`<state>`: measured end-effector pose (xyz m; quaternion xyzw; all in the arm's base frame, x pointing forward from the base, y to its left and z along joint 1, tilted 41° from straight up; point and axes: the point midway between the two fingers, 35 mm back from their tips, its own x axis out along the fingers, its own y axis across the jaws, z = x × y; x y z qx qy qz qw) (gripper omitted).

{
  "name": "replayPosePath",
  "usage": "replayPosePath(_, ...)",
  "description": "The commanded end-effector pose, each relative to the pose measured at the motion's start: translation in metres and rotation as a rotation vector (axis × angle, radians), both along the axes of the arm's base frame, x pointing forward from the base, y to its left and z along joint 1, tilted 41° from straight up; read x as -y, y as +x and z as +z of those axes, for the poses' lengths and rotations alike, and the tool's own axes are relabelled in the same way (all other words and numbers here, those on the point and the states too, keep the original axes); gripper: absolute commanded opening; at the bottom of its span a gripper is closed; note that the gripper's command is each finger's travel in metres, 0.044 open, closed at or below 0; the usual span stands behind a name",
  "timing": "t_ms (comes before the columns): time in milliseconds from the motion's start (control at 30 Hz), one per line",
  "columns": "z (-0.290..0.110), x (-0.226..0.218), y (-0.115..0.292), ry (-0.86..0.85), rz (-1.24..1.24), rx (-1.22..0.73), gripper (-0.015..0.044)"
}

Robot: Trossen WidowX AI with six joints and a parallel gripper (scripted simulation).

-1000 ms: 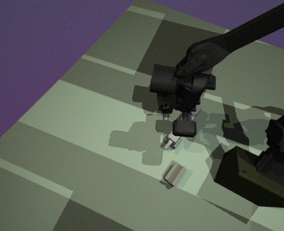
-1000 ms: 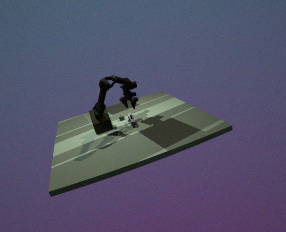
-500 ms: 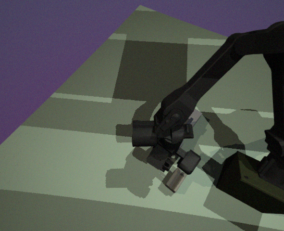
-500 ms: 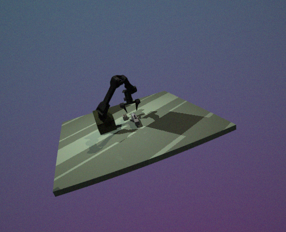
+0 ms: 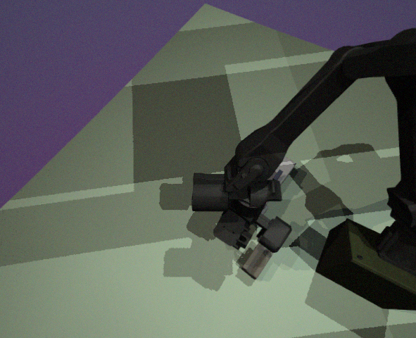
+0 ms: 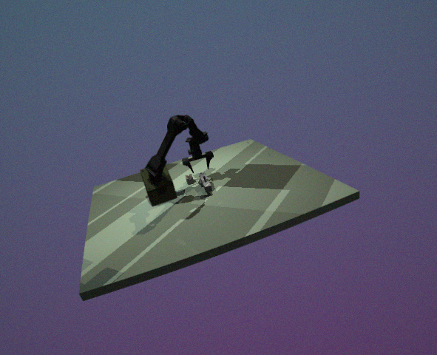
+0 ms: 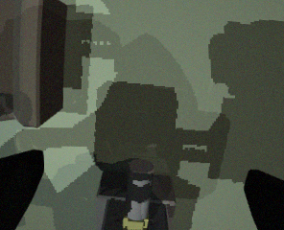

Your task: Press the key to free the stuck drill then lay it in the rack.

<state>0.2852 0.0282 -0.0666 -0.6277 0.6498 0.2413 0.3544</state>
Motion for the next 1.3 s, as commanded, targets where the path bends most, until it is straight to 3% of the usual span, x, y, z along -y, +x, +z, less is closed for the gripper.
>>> replayPosePath(0, -0.004, 0.006, -0.001, -0.002, 0.001, -0.007, 0.0440)
replayPosePath(1000, -0.029, 0.044, -0.002, -0.006, 0.000, -0.008, 0.0440)
replayPosePath(1267, -0.027, 0.041, -0.001, -0.001, -0.003, 0.000, 0.0230)
